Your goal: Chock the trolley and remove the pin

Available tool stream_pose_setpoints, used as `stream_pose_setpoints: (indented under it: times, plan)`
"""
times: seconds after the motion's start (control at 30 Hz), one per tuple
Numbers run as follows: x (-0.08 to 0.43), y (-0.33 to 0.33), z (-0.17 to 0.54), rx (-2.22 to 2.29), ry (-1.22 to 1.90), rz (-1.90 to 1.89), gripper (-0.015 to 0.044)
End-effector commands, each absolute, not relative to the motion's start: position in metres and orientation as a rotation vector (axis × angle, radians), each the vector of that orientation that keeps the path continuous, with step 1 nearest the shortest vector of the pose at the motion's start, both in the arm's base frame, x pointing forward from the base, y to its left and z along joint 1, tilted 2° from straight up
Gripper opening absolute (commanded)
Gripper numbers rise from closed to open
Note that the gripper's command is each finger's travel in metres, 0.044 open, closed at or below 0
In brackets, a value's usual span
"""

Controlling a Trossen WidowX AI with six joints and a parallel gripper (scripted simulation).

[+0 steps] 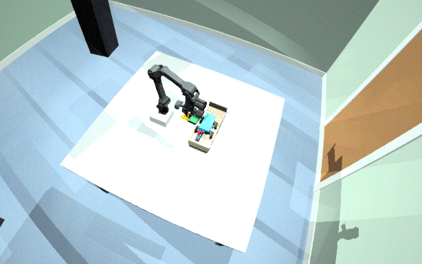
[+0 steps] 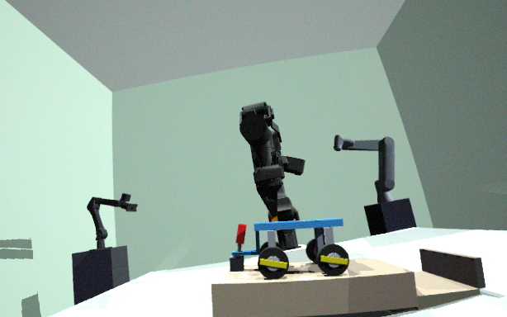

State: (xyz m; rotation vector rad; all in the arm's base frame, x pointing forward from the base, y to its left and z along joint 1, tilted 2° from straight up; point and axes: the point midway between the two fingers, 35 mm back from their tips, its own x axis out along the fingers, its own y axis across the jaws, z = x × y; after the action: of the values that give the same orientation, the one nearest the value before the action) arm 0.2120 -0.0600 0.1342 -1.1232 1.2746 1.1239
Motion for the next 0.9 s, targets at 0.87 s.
stream_pose_setpoints:
  times: [0.87]
  plan:
    - [0.249, 0.045, 0.127, -1.108, 1.263, 1.128, 0.0]
